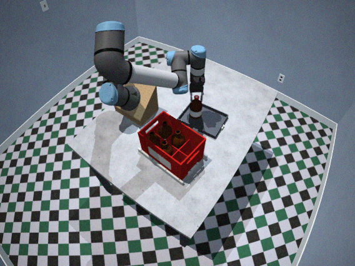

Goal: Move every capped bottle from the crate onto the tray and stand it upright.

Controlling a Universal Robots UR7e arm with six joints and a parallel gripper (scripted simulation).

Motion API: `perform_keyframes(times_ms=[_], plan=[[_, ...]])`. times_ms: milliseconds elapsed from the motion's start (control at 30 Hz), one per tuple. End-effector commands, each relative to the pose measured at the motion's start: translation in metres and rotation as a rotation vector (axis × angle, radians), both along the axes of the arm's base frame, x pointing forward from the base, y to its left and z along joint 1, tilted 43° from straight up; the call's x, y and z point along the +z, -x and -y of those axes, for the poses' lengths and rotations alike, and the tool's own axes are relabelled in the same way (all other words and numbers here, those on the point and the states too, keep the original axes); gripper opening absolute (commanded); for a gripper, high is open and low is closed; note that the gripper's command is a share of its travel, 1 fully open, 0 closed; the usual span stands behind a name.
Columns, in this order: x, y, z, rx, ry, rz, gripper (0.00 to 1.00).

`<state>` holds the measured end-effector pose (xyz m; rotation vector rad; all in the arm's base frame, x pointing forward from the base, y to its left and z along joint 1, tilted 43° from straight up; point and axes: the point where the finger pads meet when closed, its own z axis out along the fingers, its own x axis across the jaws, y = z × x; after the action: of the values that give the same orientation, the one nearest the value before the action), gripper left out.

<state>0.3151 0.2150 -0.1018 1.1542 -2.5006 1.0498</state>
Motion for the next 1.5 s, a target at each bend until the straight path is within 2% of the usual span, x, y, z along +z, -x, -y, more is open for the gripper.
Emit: perform_keyframes(times_ms=[0, 1167, 1467], plan=[[0.0, 0.0, 0.0, 0.0, -0.001, 0.001, 1.0], [0.0, 0.0, 0.0, 0.0, -0.001, 0.001, 1.0], [0.022, 0.003, -0.021, 0.0, -0.001, 0.001, 1.0]])
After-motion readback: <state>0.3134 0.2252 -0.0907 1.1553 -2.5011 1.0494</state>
